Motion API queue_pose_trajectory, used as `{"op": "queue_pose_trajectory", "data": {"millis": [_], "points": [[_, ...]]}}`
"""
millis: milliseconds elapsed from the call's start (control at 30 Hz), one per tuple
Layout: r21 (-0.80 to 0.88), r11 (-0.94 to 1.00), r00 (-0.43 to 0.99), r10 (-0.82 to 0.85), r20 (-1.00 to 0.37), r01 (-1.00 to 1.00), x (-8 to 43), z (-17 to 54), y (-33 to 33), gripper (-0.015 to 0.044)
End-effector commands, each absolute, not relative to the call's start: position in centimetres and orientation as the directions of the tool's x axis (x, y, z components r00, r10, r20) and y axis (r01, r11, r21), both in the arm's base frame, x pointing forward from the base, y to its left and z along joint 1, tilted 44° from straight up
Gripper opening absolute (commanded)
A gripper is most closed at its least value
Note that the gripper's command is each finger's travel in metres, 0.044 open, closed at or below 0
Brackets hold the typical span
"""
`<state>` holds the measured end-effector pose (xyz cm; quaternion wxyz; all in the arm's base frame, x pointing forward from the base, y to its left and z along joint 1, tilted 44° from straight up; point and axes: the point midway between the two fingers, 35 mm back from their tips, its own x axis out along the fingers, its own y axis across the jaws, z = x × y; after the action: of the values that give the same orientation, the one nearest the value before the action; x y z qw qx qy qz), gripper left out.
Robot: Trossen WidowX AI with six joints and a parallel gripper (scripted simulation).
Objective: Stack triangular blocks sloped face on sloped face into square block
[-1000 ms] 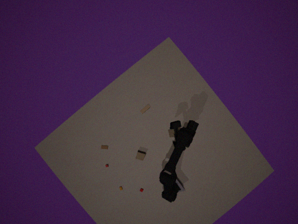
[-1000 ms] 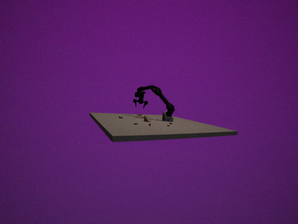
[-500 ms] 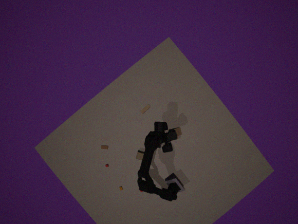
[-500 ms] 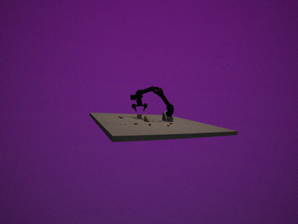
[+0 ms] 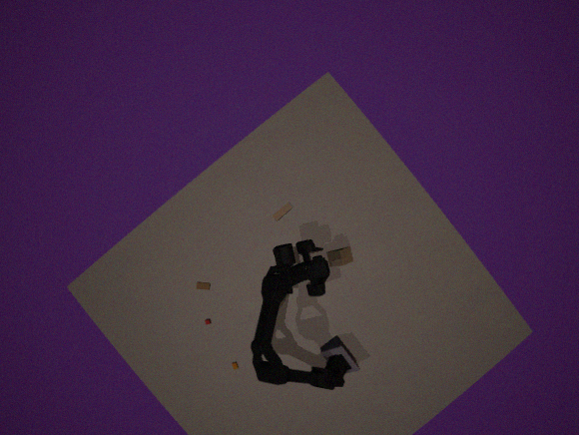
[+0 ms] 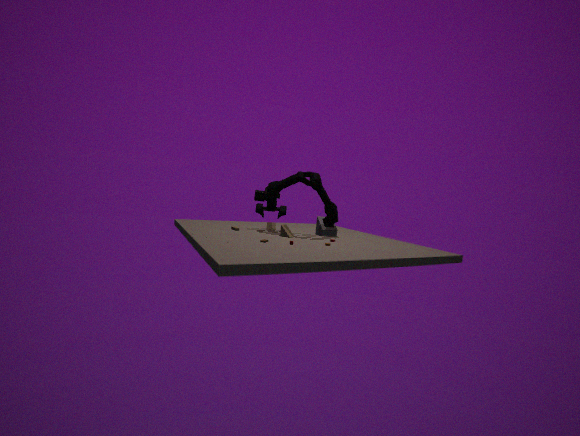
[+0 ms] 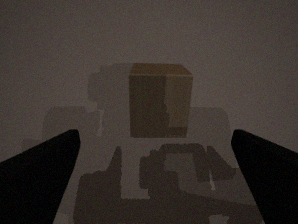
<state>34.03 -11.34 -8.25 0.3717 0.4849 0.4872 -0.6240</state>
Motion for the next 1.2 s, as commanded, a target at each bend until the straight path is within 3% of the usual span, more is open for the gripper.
{"op": "queue_pose_trajectory", "data": {"millis": [0, 167, 467, 700, 933, 1167], "points": [[-0.26, -0.252, -0.268, 0.003, -0.963, 0.932, 32.9, -11.9, -11.3, 0.044], [-0.26, -0.252, -0.268, 0.003, -0.963, 0.932, 31.1, -17.1, -11.2, 0.044], [-0.26, -0.252, -0.268, 0.003, -0.963, 0.932, 31.1, -17.2, -11.1, 0.044], [-0.265, -0.255, -0.272, 0.008, -0.962, 0.93, 31.0, -17.1, -11.1, 0.0256], [-0.265, -0.255, -0.272, 0.008, -0.962, 0.93, 31.0, -17.1, -11.1, 0.021], [-0.264, -0.256, -0.271, 0.007, -0.962, 0.93, 31.2, -16.3, -11.9, 0.0026]]}}
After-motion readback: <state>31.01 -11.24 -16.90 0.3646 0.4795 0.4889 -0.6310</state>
